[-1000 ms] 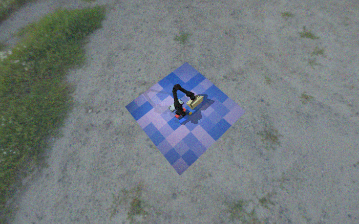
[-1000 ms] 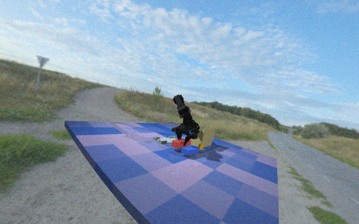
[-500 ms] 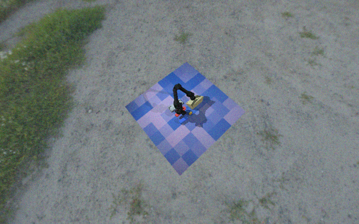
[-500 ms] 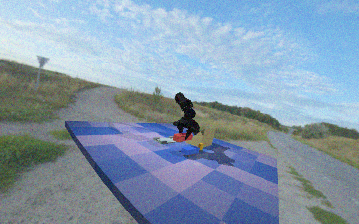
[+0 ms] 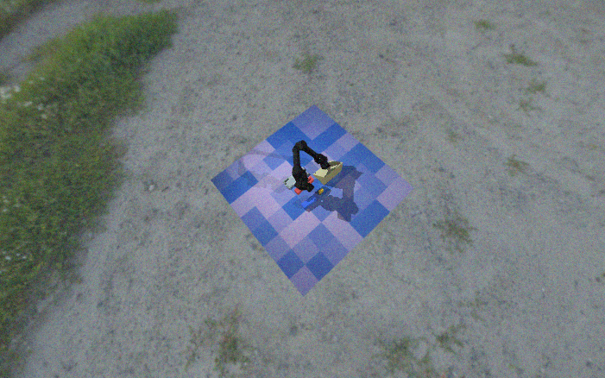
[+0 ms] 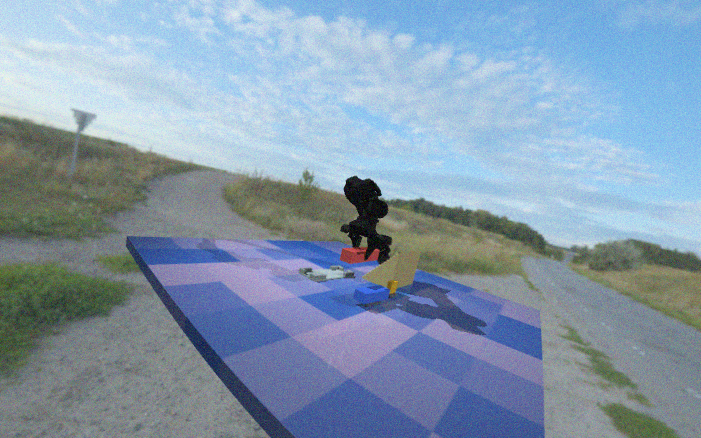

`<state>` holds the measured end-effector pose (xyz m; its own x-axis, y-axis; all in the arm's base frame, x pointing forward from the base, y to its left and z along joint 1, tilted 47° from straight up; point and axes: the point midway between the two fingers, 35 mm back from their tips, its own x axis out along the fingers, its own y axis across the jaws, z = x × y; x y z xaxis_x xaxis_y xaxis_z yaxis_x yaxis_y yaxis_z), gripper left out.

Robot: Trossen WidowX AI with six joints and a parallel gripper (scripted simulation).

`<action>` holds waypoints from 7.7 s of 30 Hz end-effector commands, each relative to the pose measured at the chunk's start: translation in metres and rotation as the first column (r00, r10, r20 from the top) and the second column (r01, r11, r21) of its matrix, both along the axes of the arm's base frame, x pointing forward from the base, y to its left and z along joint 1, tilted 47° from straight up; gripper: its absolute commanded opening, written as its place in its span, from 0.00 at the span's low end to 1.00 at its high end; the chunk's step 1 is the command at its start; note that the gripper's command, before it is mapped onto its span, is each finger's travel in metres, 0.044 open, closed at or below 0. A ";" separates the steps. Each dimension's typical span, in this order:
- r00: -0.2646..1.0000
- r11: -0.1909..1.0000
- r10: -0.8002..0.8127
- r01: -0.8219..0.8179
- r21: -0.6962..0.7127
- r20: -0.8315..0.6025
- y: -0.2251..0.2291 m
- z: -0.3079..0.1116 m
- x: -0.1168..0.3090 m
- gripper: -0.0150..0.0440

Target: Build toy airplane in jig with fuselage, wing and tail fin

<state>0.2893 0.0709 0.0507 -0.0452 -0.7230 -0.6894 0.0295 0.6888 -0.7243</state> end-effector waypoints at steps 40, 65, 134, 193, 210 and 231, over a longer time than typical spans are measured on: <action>0.999 1.000 -0.024 0.023 0.016 0.035 -0.090 0.055 -0.018 0.25; 0.998 0.999 -0.042 0.042 -0.004 0.047 -0.137 0.071 -0.043 0.52; 0.998 0.999 -0.047 0.047 -0.001 0.046 -0.165 0.045 -0.044 0.62; 0.989 0.995 -0.095 0.094 0.012 0.109 0.074 -0.073 0.053 1.00; 0.989 0.995 -0.095 0.094 0.010 0.110 0.033 -0.112 0.052 1.00; 0.989 0.996 -0.095 0.094 0.009 0.111 0.011 -0.134 0.051 1.00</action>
<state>0.3421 0.0865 -0.0797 -0.0340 -0.7105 -0.7029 0.1836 0.6869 -0.7032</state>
